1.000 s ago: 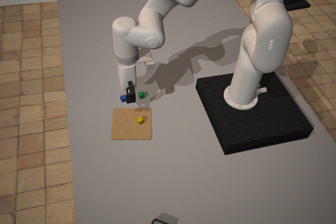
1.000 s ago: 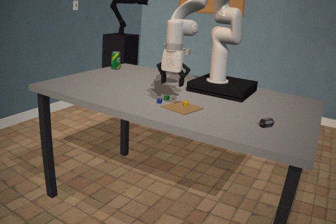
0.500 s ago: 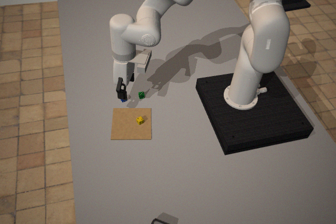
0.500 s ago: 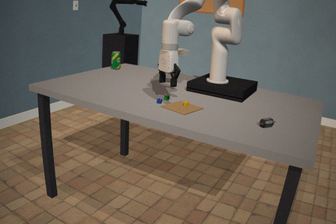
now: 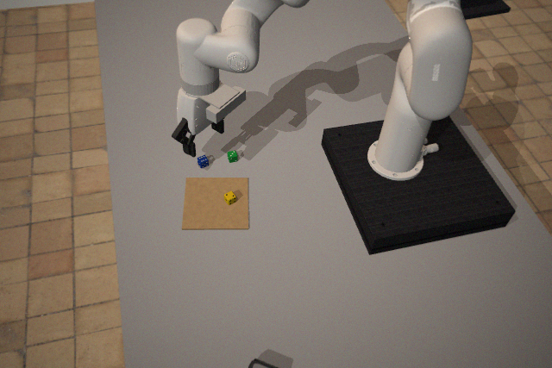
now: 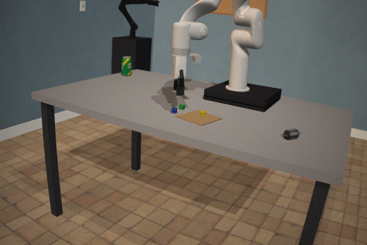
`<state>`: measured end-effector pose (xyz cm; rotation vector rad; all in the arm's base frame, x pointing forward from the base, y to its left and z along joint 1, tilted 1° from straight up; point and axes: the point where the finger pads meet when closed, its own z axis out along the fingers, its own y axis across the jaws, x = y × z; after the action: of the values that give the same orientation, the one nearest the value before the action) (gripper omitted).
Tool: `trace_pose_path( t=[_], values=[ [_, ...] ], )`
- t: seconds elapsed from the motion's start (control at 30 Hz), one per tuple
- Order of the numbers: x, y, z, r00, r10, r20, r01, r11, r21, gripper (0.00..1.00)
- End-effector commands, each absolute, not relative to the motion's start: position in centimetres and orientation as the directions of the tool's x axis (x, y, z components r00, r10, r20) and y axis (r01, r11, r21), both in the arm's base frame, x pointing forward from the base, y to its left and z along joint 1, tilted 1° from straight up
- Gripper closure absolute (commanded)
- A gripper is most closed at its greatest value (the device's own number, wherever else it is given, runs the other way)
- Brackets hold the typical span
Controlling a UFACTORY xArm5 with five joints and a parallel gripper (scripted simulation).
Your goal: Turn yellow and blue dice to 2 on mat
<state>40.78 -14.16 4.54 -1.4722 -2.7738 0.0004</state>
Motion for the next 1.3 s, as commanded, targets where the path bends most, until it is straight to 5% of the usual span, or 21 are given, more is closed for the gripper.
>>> trace_pose_path(
  t=[0.0,0.57,0.6,1.27],
  values=[
    [41.0,-14.7,4.6,-0.463,0.886,-0.001,0.886,0.463,0.001,0.00],
    [41.0,-16.0,4.4,-0.198,0.980,-0.001,0.980,0.198,0.002,0.00],
    [41.0,-16.0,4.4,-0.198,0.980,-0.001,0.980,0.198,0.002,0.64],
    [41.0,-16.0,4.4,-0.198,0.980,-0.001,0.980,0.198,0.002,0.64]
  ],
)
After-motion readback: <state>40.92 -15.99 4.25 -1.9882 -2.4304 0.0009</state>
